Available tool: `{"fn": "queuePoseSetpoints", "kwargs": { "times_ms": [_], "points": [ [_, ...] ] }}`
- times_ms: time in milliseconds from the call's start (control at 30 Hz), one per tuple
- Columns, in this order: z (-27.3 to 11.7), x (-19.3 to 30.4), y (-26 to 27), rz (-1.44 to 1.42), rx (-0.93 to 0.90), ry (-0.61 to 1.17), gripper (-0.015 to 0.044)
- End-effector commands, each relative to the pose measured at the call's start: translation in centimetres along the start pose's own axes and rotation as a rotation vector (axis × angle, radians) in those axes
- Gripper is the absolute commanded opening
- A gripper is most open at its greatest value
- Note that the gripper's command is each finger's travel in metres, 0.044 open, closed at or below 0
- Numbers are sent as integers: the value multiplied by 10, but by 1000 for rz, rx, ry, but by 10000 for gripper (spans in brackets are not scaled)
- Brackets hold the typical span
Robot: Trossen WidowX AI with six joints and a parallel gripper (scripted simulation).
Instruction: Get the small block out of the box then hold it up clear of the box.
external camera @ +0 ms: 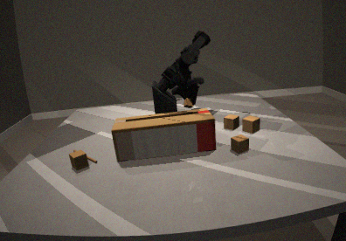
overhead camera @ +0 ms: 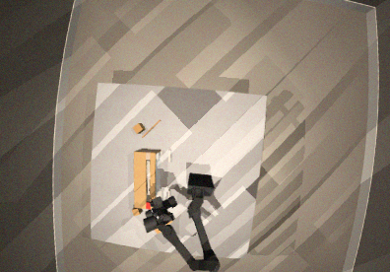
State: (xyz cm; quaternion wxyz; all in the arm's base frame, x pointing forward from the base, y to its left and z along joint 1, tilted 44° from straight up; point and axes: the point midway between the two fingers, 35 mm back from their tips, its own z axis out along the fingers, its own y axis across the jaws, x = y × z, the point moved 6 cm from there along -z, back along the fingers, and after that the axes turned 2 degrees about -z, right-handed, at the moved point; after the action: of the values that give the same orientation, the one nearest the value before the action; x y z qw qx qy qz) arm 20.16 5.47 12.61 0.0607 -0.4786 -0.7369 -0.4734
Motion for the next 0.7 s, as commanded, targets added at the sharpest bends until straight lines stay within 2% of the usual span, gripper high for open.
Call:
{"fn": "queuePoseSetpoints", "kwargs": {
  "times_ms": [0,667],
  "points": [
    [-3,0,1,137,-11,7,0],
    [-19,-3,2,923,-40,57,0]
  ]
}}
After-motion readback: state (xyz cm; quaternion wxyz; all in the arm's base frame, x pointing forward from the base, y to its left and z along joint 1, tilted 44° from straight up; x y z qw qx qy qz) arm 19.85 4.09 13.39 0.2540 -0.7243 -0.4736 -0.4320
